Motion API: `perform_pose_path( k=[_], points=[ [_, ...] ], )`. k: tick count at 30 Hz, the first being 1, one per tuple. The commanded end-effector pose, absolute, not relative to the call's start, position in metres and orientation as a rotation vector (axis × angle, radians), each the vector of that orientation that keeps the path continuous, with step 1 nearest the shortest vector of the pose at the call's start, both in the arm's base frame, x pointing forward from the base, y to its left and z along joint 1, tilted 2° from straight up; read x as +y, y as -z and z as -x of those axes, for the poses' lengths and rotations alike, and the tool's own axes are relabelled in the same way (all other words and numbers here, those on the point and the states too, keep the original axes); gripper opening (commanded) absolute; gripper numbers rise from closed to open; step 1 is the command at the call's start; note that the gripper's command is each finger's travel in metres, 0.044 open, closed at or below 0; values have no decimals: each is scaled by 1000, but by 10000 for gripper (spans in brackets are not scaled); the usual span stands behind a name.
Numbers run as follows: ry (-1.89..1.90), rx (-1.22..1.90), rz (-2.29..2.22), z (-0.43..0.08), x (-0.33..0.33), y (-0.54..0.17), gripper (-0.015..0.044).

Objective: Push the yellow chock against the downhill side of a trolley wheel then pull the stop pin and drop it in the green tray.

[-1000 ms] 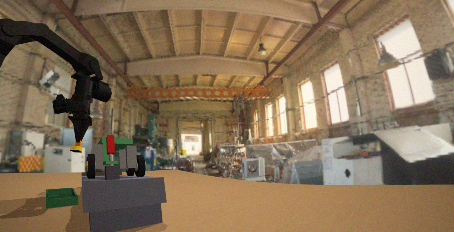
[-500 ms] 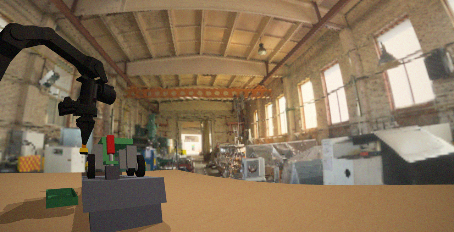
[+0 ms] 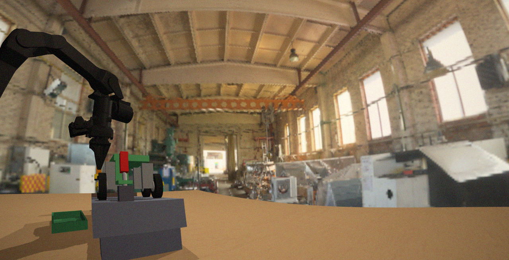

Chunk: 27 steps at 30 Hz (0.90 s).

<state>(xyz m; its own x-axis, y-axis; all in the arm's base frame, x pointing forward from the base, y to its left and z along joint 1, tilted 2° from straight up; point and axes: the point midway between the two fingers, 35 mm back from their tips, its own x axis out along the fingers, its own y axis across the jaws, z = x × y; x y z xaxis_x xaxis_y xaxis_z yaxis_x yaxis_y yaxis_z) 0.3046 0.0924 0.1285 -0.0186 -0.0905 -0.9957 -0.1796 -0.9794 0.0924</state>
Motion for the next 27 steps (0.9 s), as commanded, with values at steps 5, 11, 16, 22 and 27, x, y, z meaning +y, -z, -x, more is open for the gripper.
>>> perform_pose_path(
  k=[5,11,16,22,27],
  points=[
    [-2184,300,2160,-304,90,-108,0],
    [-2184,300,2160,-304,87,-91,0],
    [-2184,301,2160,-303,86,-84,0],
    [-2184,301,2160,-302,82,-85,0],
    [-2185,302,2161,-301,77,-86,0]
  ],
)
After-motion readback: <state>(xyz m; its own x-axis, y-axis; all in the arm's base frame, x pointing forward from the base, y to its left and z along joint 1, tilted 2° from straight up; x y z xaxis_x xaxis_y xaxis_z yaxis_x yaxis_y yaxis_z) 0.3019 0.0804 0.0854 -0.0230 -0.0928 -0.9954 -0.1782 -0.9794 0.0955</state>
